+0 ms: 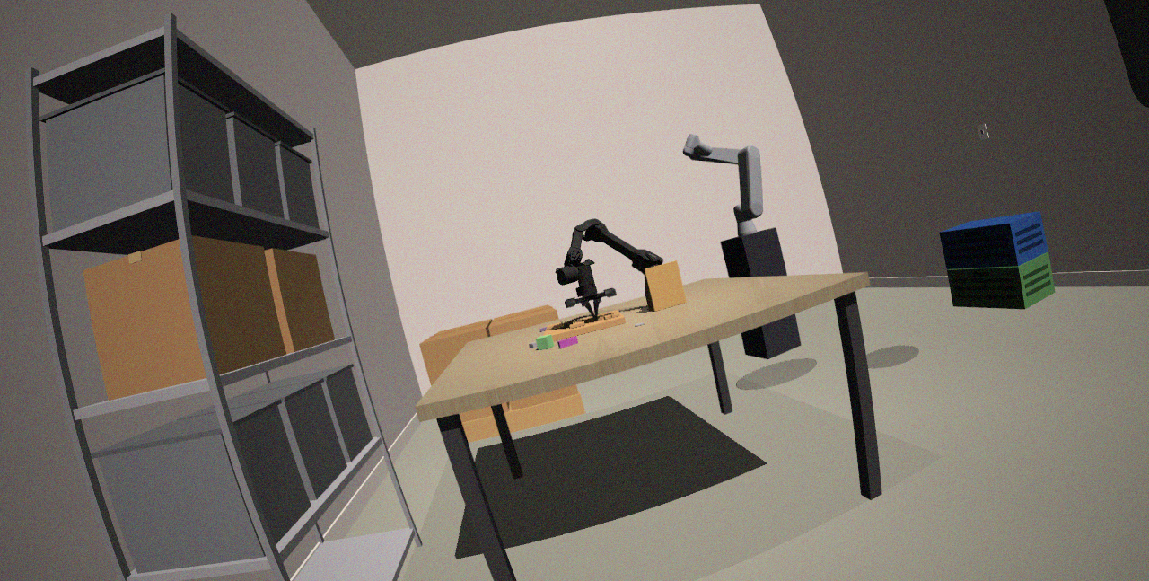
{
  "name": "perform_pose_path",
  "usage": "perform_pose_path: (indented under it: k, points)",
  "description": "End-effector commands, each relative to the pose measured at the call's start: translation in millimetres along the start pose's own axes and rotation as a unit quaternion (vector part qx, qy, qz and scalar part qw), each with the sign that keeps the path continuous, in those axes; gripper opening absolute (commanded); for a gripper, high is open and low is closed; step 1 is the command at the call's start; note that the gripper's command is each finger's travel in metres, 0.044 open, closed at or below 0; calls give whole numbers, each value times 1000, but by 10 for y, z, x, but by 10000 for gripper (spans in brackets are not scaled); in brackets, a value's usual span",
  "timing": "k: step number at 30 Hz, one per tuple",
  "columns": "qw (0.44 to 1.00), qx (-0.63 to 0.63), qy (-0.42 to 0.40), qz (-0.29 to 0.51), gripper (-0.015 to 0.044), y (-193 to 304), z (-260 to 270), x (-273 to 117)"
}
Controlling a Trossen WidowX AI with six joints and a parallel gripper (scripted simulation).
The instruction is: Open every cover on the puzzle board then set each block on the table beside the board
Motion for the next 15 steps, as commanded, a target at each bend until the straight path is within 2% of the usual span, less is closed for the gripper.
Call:
perform_pose_path:
  k: [1, 15]
  points:
    - [1000, -2, -1, -1, 0, -24, 1, 12]
    - [1000, -3, -1, 0, 0, -165, 10, 10]
Point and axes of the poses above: the point midway between the two fingers, 35 mm back from their tips, its own x axis out along the fingers, its own z axis across the jaws, y = z × x, the point moved 1 cm from there along -x, back along the fingers, and after that the axes turned 4 degrees about -x, right-handed, at the moved point
